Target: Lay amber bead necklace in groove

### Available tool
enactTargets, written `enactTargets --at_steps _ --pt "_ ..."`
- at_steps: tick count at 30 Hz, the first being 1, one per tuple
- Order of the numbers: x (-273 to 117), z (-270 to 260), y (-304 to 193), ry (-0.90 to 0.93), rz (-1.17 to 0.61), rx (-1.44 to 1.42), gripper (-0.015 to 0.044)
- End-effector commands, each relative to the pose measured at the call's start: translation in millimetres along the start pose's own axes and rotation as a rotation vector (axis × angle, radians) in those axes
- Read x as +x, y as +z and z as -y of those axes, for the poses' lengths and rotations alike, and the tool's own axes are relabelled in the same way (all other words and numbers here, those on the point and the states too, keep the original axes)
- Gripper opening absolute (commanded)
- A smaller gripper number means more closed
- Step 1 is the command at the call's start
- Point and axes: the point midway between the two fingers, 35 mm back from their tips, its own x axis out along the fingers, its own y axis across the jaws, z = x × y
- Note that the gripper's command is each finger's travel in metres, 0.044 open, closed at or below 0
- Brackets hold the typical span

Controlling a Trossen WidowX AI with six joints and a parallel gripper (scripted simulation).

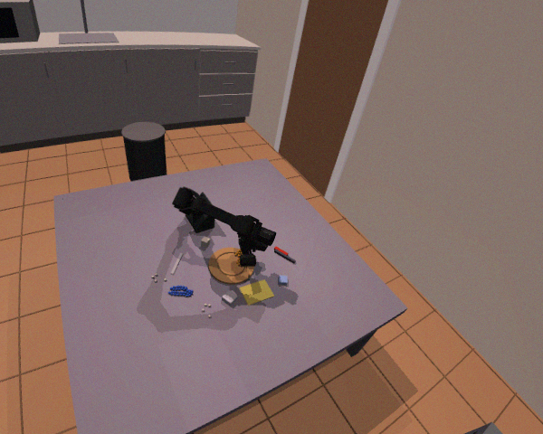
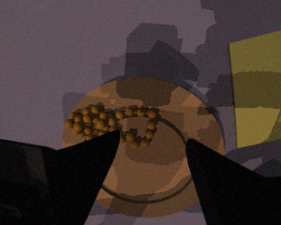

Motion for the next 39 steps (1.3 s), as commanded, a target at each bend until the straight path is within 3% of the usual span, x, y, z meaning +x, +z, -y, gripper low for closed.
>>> enactTargets --at_steps 1,32,36,39 --pt "5 -1 -1 0.005 0.000 0.018 0.0120" --pt "38 -1 -2 0.004 -0.001 0.018 0.0120" --pt "35 0 -1 0.006 0.003 0.027 0.0015" --pt "35 0 -1 0.006 0.003 0.027 0.0000"
